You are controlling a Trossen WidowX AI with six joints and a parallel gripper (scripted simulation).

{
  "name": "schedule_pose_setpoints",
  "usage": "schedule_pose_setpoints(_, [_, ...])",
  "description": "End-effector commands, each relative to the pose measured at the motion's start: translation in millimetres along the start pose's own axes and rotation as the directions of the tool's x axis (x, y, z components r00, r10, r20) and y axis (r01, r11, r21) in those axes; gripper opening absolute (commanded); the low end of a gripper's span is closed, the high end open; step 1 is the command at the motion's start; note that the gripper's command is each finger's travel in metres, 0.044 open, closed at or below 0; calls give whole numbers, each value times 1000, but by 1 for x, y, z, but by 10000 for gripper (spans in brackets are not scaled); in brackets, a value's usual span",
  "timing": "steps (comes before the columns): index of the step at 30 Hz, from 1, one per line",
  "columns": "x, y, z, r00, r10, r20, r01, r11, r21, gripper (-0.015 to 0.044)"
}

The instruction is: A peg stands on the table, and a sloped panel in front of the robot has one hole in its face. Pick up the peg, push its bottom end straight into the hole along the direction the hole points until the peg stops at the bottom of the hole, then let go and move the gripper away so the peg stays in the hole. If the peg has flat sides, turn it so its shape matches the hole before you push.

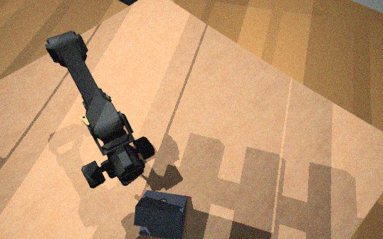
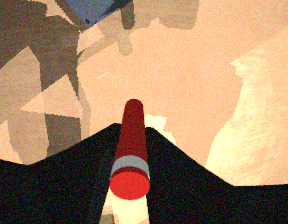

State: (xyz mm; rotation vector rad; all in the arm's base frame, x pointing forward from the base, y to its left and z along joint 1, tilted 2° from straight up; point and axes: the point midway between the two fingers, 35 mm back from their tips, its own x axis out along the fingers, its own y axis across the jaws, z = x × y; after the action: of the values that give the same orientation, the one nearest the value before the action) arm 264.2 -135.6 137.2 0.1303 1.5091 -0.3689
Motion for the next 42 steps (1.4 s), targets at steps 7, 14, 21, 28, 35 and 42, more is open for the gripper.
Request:
schedule_pose_setpoints(7, [-1,6,4,999,-49,20,51,995,-80,0])
schedule_pose_setpoints(14, [-2,11,7,996,-82,36,86,987,-133,0])
schedule_pose_setpoints(21, [-3,16,11,992,-113,54,121,975,-184,0])
schedule_pose_setpoints(28, [-5,22,13,987,-144,73,157,959,-234,0])
schedule_pose_setpoints(35, [-6,28,16,980,-173,95,193,940,-281,0])
schedule_pose_setpoints(42, [-8,33,19,972,-201,118,229,917,-326,0])
